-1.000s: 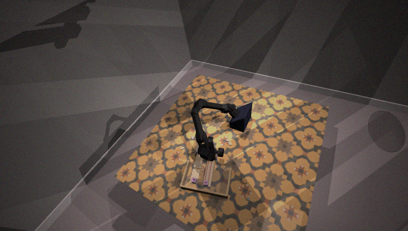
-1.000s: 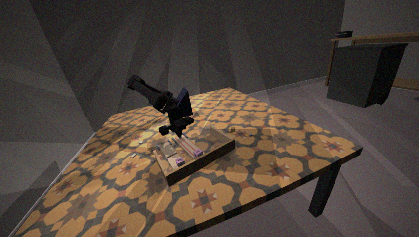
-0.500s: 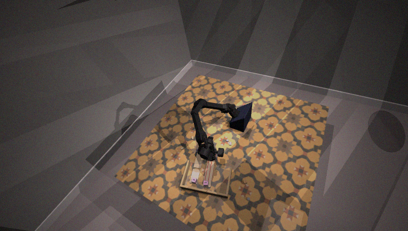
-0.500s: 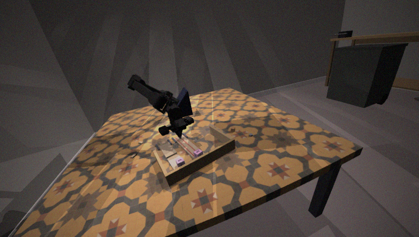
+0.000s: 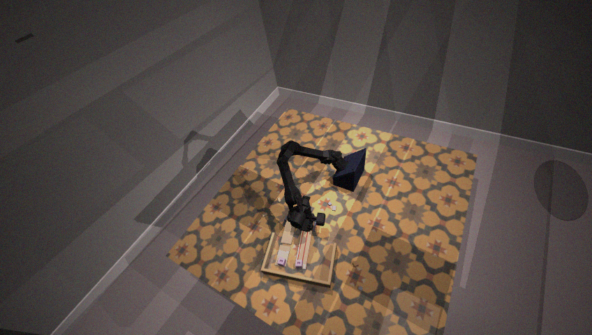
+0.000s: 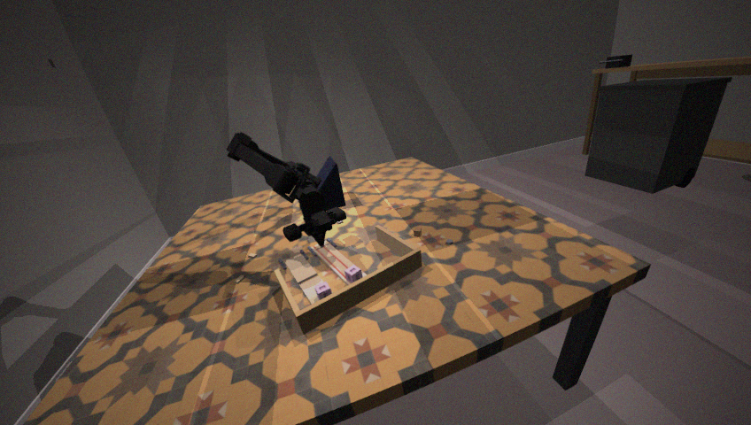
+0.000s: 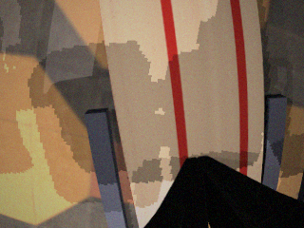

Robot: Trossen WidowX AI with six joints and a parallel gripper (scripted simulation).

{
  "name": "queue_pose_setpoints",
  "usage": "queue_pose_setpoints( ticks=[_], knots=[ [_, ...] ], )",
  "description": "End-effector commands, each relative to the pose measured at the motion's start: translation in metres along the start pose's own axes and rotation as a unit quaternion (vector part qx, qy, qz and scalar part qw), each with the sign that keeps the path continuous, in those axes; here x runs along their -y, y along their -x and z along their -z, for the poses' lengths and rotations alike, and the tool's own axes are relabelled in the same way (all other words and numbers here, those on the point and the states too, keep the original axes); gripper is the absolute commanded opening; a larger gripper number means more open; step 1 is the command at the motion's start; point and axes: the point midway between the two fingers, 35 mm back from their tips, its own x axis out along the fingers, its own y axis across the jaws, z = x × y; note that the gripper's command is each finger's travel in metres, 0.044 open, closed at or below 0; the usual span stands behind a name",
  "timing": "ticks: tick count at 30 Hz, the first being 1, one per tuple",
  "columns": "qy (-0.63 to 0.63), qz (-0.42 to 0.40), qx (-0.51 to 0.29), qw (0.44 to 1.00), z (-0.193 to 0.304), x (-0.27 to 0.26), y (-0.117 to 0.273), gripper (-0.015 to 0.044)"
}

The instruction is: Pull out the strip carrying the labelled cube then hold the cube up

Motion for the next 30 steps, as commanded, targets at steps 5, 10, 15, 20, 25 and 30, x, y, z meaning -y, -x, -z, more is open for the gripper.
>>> queue_pose_setpoints(
  ticks=[5,10,15,20,25,30],
  knots=[
    [0.004,0.001,-0.010,1.000,0.017,-0.001,-0.005,0.0000],
    [0.005,0.001,-0.010,1.000,0.025,-0.001,-0.005,0.0000],
    [0.005,0.001,-0.010,1.000,0.032,-0.002,-0.006,0.0000],
    [0.005,0.001,-0.011,1.000,0.040,-0.002,-0.006,0.0000],
    [0.005,0.001,-0.011,1.000,0.048,-0.002,-0.006,0.0000],
    [0.005,0.001,-0.011,1.000,0.055,-0.003,-0.006,0.0000]
  ],
)
